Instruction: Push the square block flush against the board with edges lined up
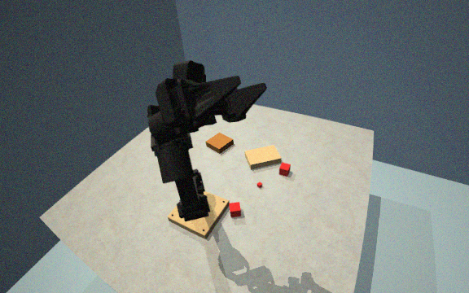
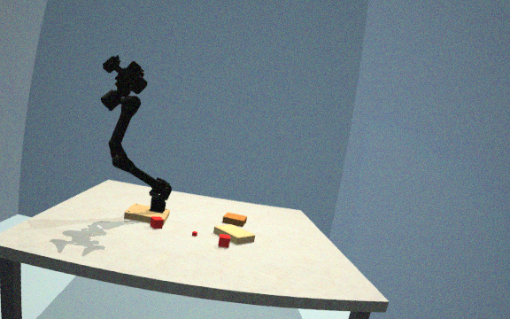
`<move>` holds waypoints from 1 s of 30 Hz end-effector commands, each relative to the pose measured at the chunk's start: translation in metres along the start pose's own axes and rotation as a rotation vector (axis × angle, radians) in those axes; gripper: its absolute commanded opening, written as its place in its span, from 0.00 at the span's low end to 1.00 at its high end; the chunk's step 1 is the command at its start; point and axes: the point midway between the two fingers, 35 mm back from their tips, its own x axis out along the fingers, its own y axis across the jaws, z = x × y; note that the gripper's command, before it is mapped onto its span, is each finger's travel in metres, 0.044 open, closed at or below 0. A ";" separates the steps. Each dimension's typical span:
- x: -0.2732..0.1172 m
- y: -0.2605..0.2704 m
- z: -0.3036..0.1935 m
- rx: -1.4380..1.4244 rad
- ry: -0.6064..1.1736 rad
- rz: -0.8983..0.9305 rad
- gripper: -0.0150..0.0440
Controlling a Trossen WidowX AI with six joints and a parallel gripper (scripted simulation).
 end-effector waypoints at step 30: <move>-0.062 0.047 0.227 -0.225 -0.442 -0.146 0.25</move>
